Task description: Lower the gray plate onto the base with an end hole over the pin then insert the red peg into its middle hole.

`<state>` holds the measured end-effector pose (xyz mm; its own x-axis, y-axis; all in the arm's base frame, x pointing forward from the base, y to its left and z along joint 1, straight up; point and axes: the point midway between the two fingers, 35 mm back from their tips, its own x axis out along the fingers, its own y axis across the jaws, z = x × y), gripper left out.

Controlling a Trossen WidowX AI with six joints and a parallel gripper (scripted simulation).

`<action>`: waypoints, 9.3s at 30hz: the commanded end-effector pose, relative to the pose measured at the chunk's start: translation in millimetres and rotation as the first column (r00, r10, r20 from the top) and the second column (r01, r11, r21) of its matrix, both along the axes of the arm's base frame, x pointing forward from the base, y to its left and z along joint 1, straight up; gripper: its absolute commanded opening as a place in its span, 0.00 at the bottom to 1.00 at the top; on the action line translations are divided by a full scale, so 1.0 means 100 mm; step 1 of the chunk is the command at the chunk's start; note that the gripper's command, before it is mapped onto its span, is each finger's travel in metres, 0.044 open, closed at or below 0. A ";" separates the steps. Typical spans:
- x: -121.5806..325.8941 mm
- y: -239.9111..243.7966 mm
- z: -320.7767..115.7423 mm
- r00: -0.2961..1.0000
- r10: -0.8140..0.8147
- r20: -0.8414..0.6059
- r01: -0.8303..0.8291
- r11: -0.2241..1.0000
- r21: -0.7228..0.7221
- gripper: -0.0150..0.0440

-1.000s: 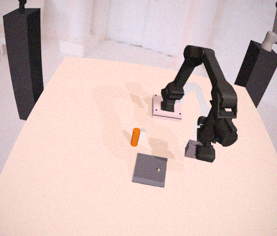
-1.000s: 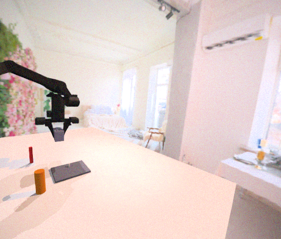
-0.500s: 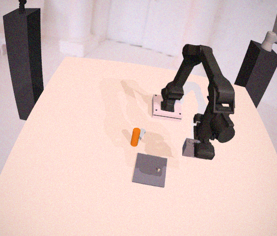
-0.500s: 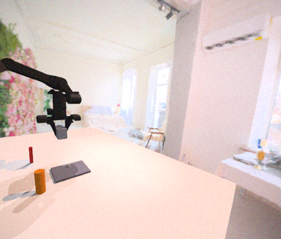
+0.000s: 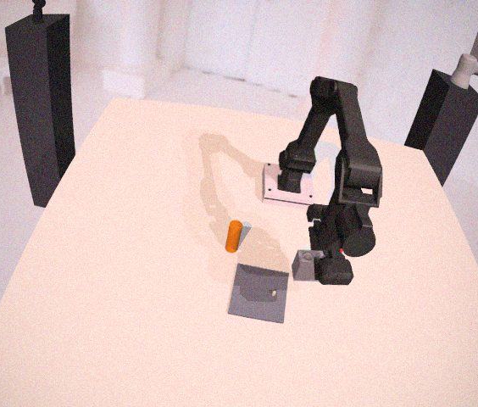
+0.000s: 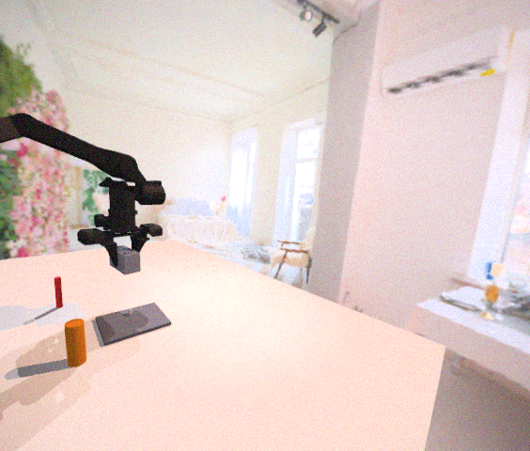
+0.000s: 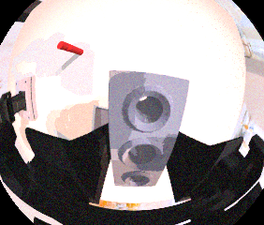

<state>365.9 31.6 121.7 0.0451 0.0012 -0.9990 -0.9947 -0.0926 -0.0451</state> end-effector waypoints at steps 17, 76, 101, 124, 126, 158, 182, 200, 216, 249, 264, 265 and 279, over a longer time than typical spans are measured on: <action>0.07 -0.58 -0.36 0.976 0.219 -0.017 -0.219 0.976 -0.007 0.25; 0.06 -0.91 -0.71 0.941 0.338 -0.019 -0.339 0.941 -0.013 0.25; 0.07 -0.91 -0.95 0.941 0.338 -0.019 -0.339 0.941 -0.013 0.25; 0.08 -0.92 -0.90 0.942 0.335 -0.011 -0.335 0.942 -0.021 0.83; 0.08 -0.92 -0.90 0.942 0.335 -0.011 -0.335 0.942 -0.021 0.92; -0.12 -0.36 0.29 0.943 -0.332 -0.020 0.333 0.943 0.010 1.00; -0.85 0.60 0.26 -0.200 -0.978 -0.060 0.979 -0.201 0.020 1.00; -1.33 0.91 0.20 -0.873 -0.484 -0.068 0.485 -0.874 -0.003 1.00; -1.35 0.92 0.19 -0.911 -0.407 -0.067 0.408 -0.913 -0.005 1.00; -1.31 0.93 -0.44 -0.911 -0.407 -0.067 0.408 -0.913 -0.005 1.00; -1.31 0.93 -0.68 -0.911 -0.407 -0.067 0.408 -0.913 -0.005 1.00; -1.31 0.93 -0.70 -0.911 -0.407 -0.067 0.408 -0.913 -0.005 1.00; -1.31 0.92 -0.80 -0.911 -0.407 -0.067 0.408 -0.913 -0.005 0.78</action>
